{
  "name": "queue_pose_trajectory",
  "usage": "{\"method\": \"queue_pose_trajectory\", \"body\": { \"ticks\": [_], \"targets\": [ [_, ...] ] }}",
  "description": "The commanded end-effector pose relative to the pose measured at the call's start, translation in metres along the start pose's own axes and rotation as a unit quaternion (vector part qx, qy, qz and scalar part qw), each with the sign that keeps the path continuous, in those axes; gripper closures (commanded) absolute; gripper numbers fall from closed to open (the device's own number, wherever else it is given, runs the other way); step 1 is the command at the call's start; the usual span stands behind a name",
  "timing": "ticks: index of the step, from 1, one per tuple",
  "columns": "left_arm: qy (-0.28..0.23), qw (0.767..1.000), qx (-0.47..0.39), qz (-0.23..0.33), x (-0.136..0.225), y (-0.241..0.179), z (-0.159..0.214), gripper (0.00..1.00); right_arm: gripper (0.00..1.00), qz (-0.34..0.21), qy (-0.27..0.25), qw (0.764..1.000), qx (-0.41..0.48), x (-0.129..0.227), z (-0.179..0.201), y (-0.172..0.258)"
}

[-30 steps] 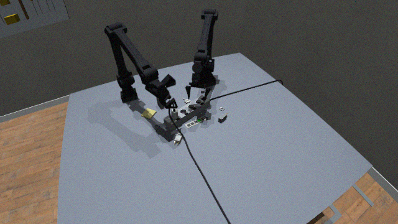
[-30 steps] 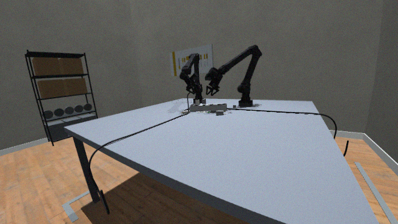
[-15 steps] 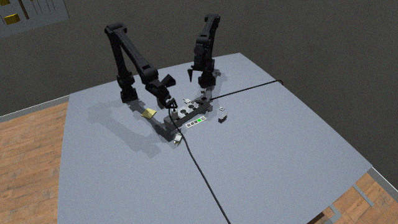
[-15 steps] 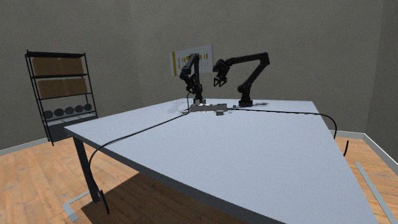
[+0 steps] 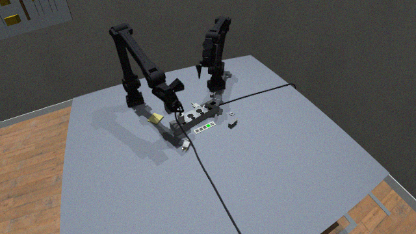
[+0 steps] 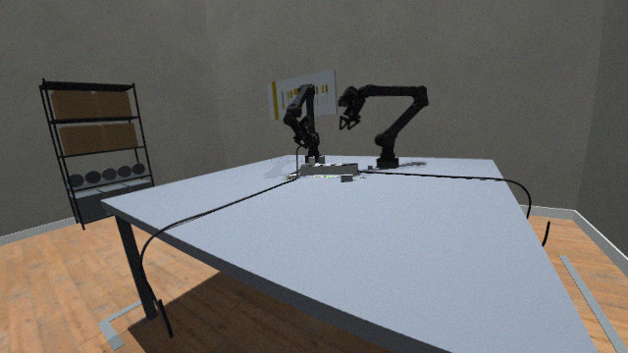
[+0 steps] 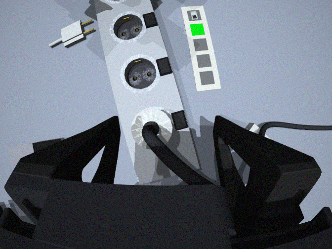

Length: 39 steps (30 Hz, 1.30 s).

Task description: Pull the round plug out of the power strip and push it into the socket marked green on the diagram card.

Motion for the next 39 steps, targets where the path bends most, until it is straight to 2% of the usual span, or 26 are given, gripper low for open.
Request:
{"method": "queue_pose_trajectory", "body": {
  "ticks": [1, 8, 18, 27, 35, 39],
  "targets": [
    [-0.003, 0.997, -0.077, 0.028, -0.042, -0.001, 0.002, 0.00, 0.37, 0.041, 0.013, 0.995, -0.087, -0.006, -0.003, 0.013],
    [-0.012, 0.987, -0.140, 0.078, -0.091, -0.009, 0.011, 0.00, 0.37, 0.062, 0.026, 0.994, -0.081, -0.009, 0.000, 0.016],
    [-0.030, 0.979, -0.163, 0.116, -0.119, -0.016, 0.010, 0.00, 0.37, 0.053, 0.033, 0.994, -0.087, -0.015, 0.004, 0.016],
    [-0.035, 0.974, -0.185, 0.126, -0.126, -0.018, 0.008, 0.00, 0.37, 0.053, 0.032, 0.994, -0.086, -0.014, 0.003, 0.015],
    [-0.004, 0.945, -0.276, 0.176, -0.169, -0.033, 0.033, 0.00, 0.37, 0.063, 0.025, 0.994, -0.085, -0.006, -0.002, 0.007],
    [-0.014, 0.938, -0.295, 0.181, -0.182, -0.034, 0.014, 0.00, 0.37, 0.063, 0.025, 0.994, -0.085, -0.006, -0.002, 0.007]
  ]
}}
Point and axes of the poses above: on each arm, the point where the finger pads meet when closed, its own x axis back along the fingers, its own y axis across the jaws, z = x × y, the point moved 7 cm from there along x, back along the fingers, and after that the axes turned 10 degrees about -x, right-handed, at the moved point
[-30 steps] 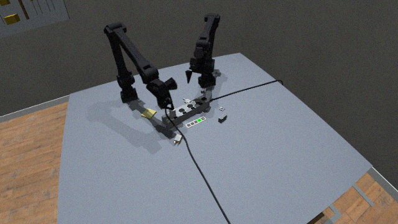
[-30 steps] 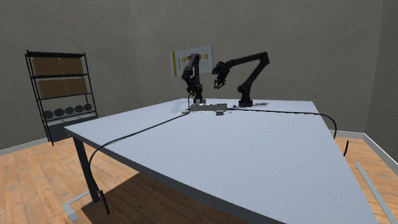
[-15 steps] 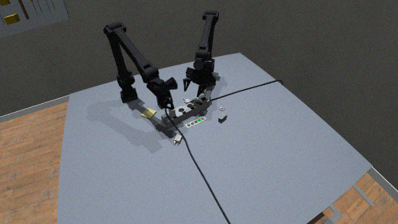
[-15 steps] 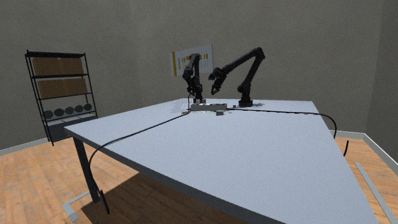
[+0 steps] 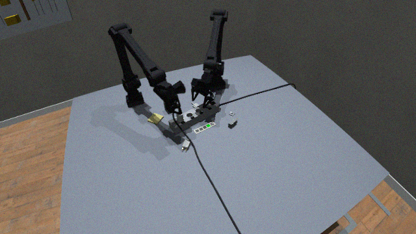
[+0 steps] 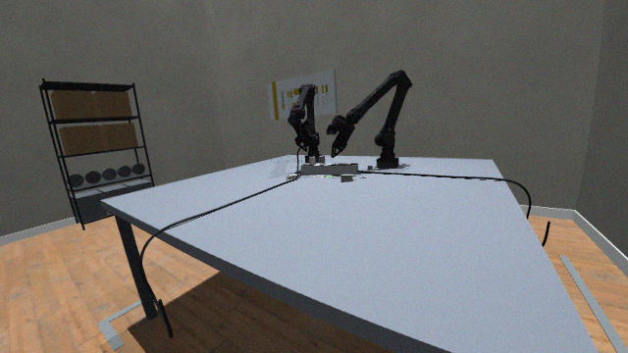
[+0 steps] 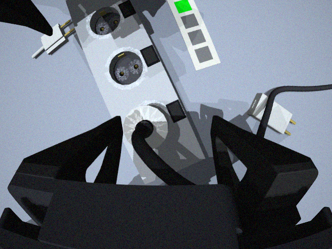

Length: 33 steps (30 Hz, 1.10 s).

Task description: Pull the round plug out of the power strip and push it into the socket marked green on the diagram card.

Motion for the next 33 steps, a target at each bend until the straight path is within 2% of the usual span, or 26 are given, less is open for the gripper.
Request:
{"method": "queue_pose_trajectory", "body": {
  "ticks": [1, 10, 33],
  "targets": [
    [-0.008, 0.998, -0.063, 0.010, -0.025, 0.014, -0.016, 0.00, 0.37, 0.008, -0.010, 1.000, 0.002, 0.007, -0.011, -0.002],
    [0.007, 0.999, -0.049, 0.023, -0.041, 0.004, -0.002, 0.00, 0.37, 0.008, -0.010, 1.000, 0.002, 0.007, -0.011, -0.002],
    [0.000, 0.999, -0.046, 0.015, -0.072, 0.011, -0.012, 0.01, 0.37, 0.008, -0.010, 1.000, 0.002, 0.007, -0.011, -0.002]
  ]
}}
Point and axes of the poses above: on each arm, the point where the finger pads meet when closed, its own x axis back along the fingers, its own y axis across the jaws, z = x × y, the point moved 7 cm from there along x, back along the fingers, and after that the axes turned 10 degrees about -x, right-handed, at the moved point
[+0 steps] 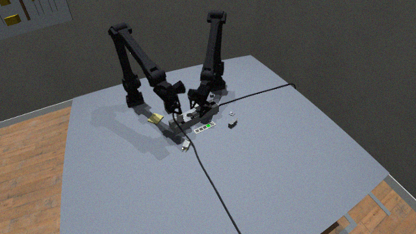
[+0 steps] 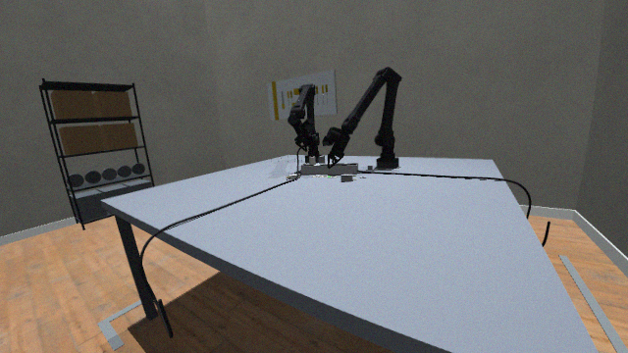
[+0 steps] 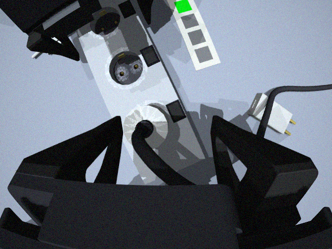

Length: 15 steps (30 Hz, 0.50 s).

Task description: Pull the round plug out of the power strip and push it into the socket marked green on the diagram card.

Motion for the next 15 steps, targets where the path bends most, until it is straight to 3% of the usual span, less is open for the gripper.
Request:
{"method": "queue_pose_trajectory", "body": {
  "ticks": [1, 8, 15],
  "targets": [
    [-0.019, 1.000, -0.005, -0.016, -0.008, 0.016, -0.023, 0.03, 0.37, 0.008, -0.010, 1.000, 0.002, 0.007, -0.011, -0.002],
    [-0.019, 1.000, -0.005, -0.015, -0.015, 0.017, -0.024, 0.07, 0.37, 0.008, -0.010, 1.000, 0.002, 0.007, -0.011, -0.002],
    [-0.016, 1.000, -0.001, -0.012, -0.012, 0.008, -0.013, 0.30, 0.37, 0.008, -0.010, 1.000, 0.002, 0.007, -0.011, -0.002]
  ]
}}
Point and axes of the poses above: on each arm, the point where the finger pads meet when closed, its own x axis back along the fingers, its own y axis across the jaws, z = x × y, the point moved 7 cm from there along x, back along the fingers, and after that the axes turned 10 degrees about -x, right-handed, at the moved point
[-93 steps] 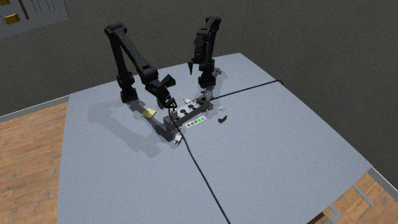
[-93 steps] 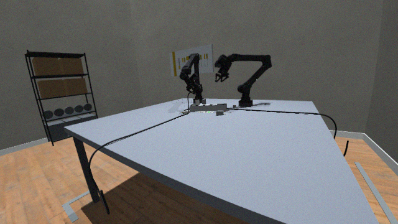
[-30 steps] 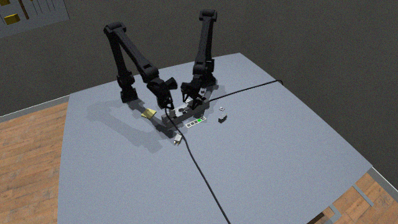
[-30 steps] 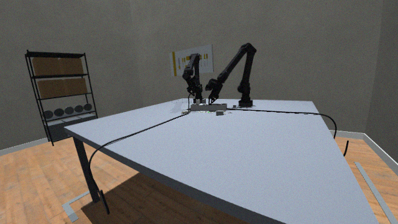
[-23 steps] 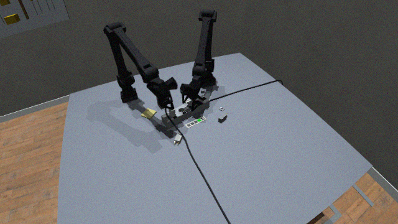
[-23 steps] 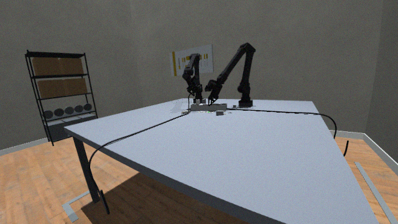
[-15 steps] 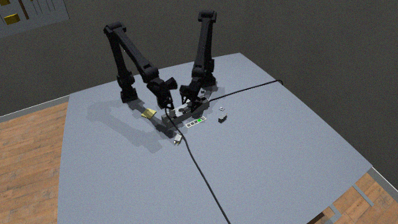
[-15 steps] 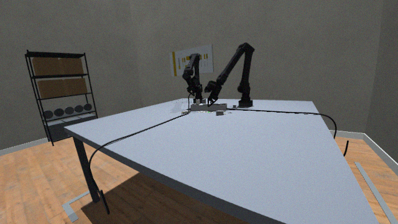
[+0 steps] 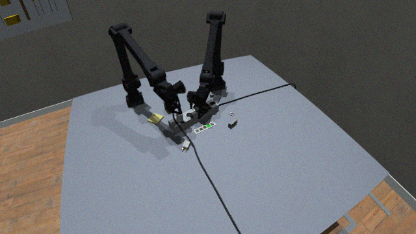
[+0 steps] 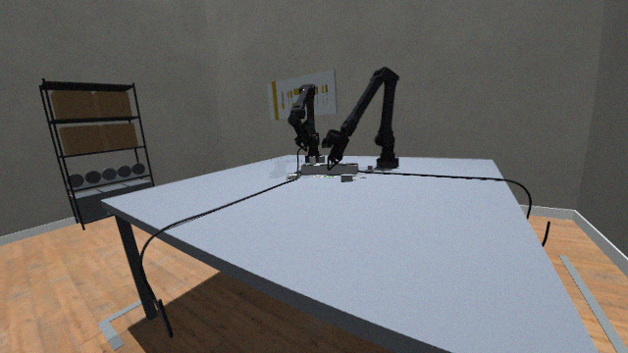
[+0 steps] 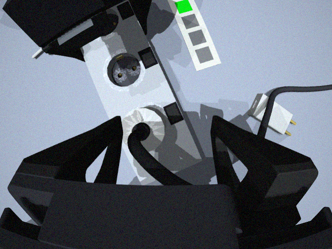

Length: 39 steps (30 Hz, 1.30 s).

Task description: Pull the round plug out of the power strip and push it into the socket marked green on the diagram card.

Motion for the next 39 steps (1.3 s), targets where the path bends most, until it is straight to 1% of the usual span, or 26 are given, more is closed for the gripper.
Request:
{"method": "queue_pose_trajectory", "body": {
  "ticks": [1, 2, 5, 6, 8, 10, 11, 13, 16, 20, 23, 25, 30, 37, 39],
  "targets": [
    [-0.017, 1.000, -0.002, -0.012, 0.002, 0.009, -0.014, 0.33, 0.37, 0.008, -0.010, 1.000, 0.002, 0.007, -0.010, -0.003],
    [-0.017, 1.000, 0.000, -0.013, 0.002, 0.009, -0.013, 0.35, 0.37, 0.008, -0.010, 1.000, 0.002, 0.007, -0.010, -0.003],
    [-0.016, 1.000, -0.005, -0.013, 0.002, 0.008, -0.011, 0.69, 0.37, 0.008, -0.010, 1.000, 0.002, 0.007, -0.010, -0.003],
    [-0.017, 1.000, -0.006, -0.014, 0.003, 0.008, -0.012, 0.58, 0.37, 0.008, -0.010, 1.000, 0.002, 0.007, -0.010, -0.003],
    [-0.017, 1.000, -0.006, -0.014, 0.003, 0.008, -0.012, 0.58, 0.37, 0.008, -0.010, 1.000, 0.002, 0.007, -0.010, -0.003],
    [-0.017, 1.000, -0.006, -0.013, 0.003, 0.008, -0.011, 0.35, 0.37, 0.013, -0.015, 1.000, -0.005, 0.011, -0.013, -0.003],
    [-0.016, 1.000, -0.006, -0.013, 0.003, 0.007, -0.011, 0.27, 0.37, 0.021, -0.022, 0.999, -0.016, 0.016, -0.017, -0.007],
    [-0.016, 1.000, -0.006, -0.013, 0.003, 0.007, -0.011, 0.27, 0.37, 0.033, -0.030, 0.998, -0.047, 0.023, -0.020, -0.009],
    [-0.016, 1.000, -0.006, -0.013, 0.003, 0.007, -0.011, 0.27, 0.37, 0.047, -0.023, 0.992, -0.115, 0.019, -0.009, 0.000],
    [-0.016, 1.000, -0.006, -0.013, 0.003, 0.007, -0.011, 0.27, 0.37, 0.092, -0.023, 0.976, -0.194, 0.022, -0.006, 0.011],
    [-0.016, 1.000, -0.006, -0.013, 0.003, 0.007, -0.011, 0.27, 0.37, 0.120, -0.025, 0.964, -0.237, 0.023, -0.002, 0.018],
    [-0.016, 1.000, -0.006, -0.013, 0.003, 0.007, -0.011, 0.27, 0.37, 0.120, -0.025, 0.964, -0.237, 0.023, -0.002, 0.018],
    [-0.016, 1.000, -0.006, -0.013, 0.003, 0.007, -0.011, 0.27, 0.37, 0.169, -0.041, 0.929, -0.328, 0.024, 0.007, 0.031],
    [-0.016, 1.000, -0.006, -0.013, 0.003, 0.007, -0.011, 0.27, 0.37, 0.217, -0.061, 0.892, -0.393, 0.019, 0.018, 0.055],
    [-0.016, 1.000, -0.006, -0.013, 0.003, 0.007, -0.011, 0.27, 0.37, 0.227, -0.065, 0.885, -0.402, 0.014, 0.021, 0.066]
  ]
}}
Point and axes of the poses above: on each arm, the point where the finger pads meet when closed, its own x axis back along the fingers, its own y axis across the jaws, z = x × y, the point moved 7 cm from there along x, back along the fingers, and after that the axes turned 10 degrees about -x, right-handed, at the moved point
